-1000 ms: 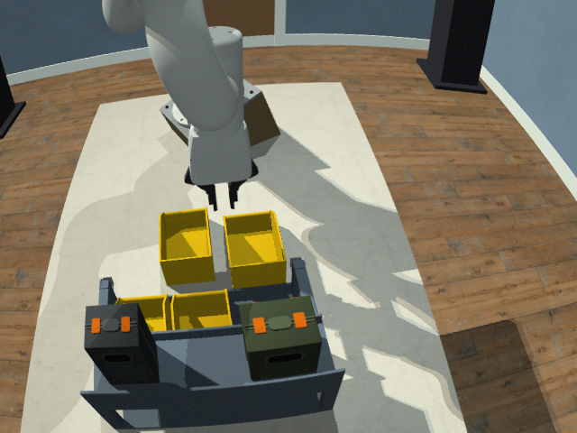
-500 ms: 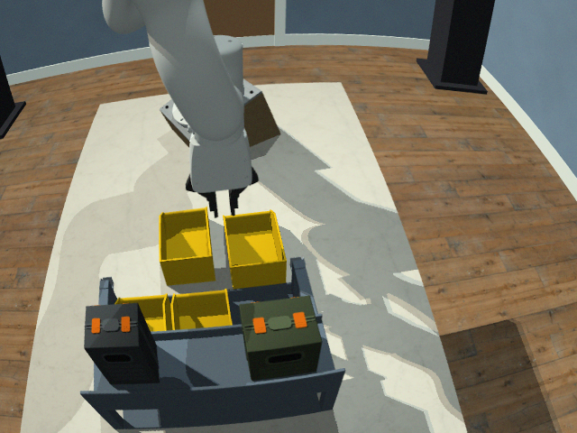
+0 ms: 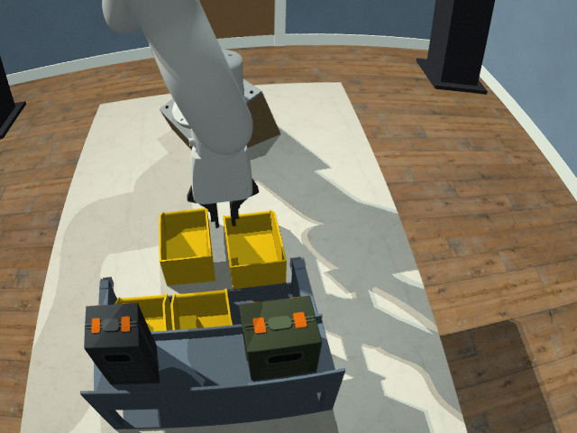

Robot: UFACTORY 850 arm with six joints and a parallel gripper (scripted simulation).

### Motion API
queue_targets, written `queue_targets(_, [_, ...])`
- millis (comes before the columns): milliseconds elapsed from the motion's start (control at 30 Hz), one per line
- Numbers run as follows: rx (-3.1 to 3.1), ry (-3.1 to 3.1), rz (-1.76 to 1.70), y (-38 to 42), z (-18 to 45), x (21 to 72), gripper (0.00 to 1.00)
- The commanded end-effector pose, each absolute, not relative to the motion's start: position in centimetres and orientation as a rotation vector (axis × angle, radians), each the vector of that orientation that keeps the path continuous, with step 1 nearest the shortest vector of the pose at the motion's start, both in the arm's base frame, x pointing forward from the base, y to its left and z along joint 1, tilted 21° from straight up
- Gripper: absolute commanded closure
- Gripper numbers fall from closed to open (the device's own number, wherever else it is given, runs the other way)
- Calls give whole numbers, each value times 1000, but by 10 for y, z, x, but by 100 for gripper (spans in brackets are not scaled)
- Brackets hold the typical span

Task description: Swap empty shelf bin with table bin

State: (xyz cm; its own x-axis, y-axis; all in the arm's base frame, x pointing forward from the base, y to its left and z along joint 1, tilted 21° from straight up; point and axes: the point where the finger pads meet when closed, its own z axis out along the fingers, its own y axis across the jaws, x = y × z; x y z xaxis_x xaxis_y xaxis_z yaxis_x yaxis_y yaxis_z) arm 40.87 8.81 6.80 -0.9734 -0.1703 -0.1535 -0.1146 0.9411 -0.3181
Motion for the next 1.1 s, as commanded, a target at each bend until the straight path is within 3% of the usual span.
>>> queue_targets(0, [-216, 2913, -461, 86, 61, 411, 74])
queue_targets(1067, [-216, 2913, -461, 82, 48, 414, 74])
